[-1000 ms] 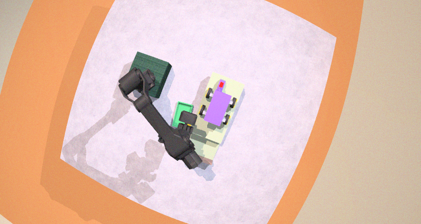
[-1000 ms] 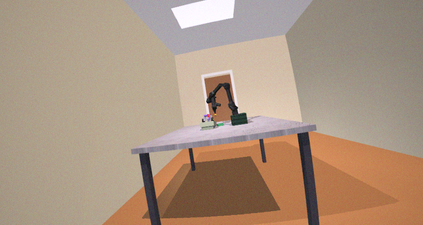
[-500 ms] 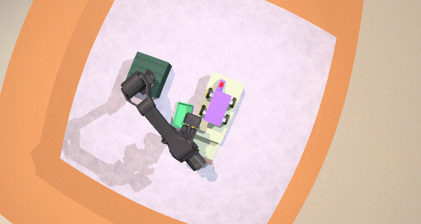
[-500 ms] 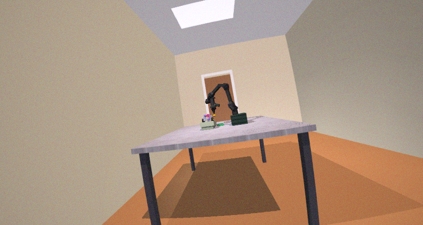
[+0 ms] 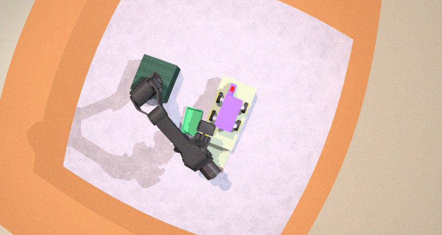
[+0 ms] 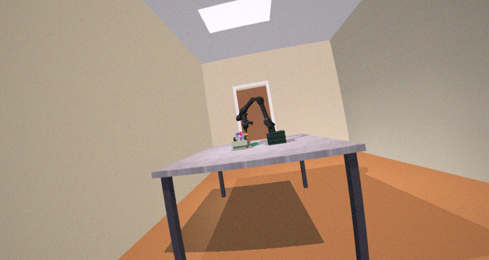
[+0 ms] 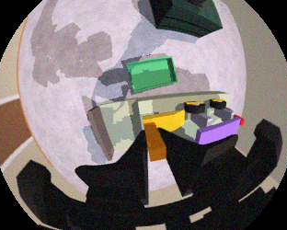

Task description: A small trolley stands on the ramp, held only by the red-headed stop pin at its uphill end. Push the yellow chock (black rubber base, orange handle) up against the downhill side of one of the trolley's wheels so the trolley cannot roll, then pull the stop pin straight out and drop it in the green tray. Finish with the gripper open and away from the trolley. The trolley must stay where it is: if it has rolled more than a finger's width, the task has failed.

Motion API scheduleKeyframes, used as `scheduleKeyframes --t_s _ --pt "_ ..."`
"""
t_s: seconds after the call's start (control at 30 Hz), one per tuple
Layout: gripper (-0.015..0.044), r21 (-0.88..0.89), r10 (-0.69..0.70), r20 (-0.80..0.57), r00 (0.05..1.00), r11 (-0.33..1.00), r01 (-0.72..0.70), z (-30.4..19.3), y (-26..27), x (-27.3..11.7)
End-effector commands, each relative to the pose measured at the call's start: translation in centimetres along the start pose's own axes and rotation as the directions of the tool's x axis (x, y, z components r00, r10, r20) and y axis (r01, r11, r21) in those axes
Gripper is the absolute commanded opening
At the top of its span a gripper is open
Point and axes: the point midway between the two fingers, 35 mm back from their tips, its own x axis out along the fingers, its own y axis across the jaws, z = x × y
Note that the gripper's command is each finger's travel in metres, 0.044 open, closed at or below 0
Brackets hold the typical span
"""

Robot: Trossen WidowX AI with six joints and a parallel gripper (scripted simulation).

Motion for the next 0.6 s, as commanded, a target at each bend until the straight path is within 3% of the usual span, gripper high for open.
scheduleKeyframes --t_s 0.0,0.57 --pt "0.0000 0.007 -0.013 0.011 1.000 1.000 0.013 0.0 -0.1 1.3" --pt "0.0000 0.007 -0.013 0.010 1.000 1.000 0.013 -0.1 -0.1 4.3"
